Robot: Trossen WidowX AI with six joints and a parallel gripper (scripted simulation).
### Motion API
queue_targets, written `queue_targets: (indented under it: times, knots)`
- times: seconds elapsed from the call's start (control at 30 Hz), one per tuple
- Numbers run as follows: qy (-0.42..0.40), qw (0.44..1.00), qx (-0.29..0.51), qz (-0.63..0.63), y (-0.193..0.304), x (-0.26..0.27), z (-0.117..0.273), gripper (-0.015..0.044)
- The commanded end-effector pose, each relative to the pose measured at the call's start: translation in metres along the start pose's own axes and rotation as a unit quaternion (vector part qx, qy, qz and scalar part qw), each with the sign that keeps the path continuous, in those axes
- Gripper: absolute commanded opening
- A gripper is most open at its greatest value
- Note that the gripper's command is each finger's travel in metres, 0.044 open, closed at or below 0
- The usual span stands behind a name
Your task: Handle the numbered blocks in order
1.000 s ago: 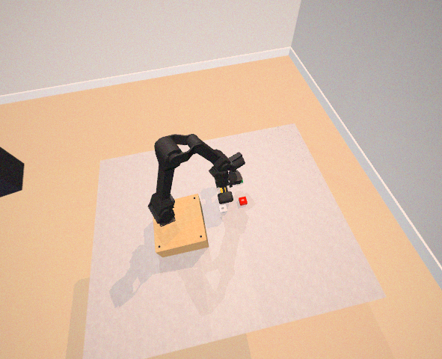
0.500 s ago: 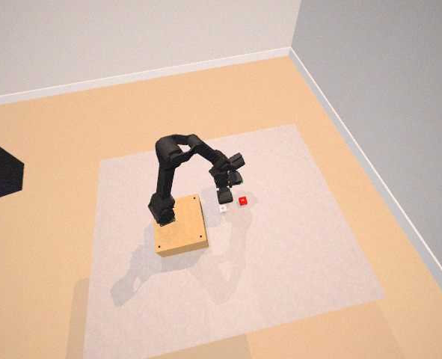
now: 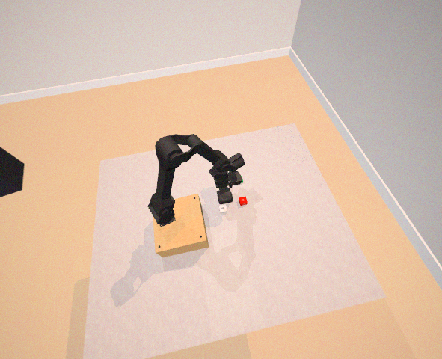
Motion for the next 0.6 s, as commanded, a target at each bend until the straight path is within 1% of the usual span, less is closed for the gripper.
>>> queue_targets:
  times: [0.0,0.57]
  knots:
    - [0.001,1.000,-0.001,0.003,-0.0002,-0.0003,-0.0005,0.0120]
    - [-0.005,1.000,-0.004,0.003,-0.0016,-0.0001,0.0021,0.0120]
Point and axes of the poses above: the point midway between the two fingers, 35 mm back from their tips, its own z axis back along the fingers, its own x axis across the jaws, y = z × x, the point moved 3 cm from there along z, back along the fingers, and after that the axes turned 1 degree about -z, right-handed, at the moved point
